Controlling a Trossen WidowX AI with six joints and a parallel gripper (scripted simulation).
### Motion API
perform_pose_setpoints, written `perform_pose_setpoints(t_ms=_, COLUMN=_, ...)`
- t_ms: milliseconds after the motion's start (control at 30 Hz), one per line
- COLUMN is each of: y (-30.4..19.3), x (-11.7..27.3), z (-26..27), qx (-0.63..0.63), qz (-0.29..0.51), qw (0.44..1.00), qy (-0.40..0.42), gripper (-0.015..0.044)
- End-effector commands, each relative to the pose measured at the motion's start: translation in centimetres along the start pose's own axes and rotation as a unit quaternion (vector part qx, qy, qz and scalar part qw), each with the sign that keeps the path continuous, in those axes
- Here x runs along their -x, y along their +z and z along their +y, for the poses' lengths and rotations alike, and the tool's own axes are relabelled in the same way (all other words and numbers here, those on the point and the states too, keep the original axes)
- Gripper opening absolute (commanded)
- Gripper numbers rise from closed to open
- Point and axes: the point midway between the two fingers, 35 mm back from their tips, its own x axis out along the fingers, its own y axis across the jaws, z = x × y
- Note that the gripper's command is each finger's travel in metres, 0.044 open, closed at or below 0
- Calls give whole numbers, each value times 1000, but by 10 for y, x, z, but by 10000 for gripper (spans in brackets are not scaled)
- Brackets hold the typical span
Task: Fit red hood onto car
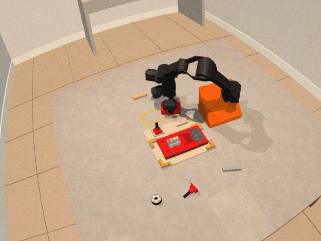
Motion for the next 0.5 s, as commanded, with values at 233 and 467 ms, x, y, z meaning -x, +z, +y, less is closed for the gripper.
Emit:
perform_pose_setpoints(t_ms=233, y=0, x=0, z=0, qx=0, qz=0, qw=1000, qy=0, gripper=315)
perform_pose_setpoints(t_ms=467, y=0, x=-1, z=0, qx=-1, qz=0, qw=1000, qy=0, gripper=249)
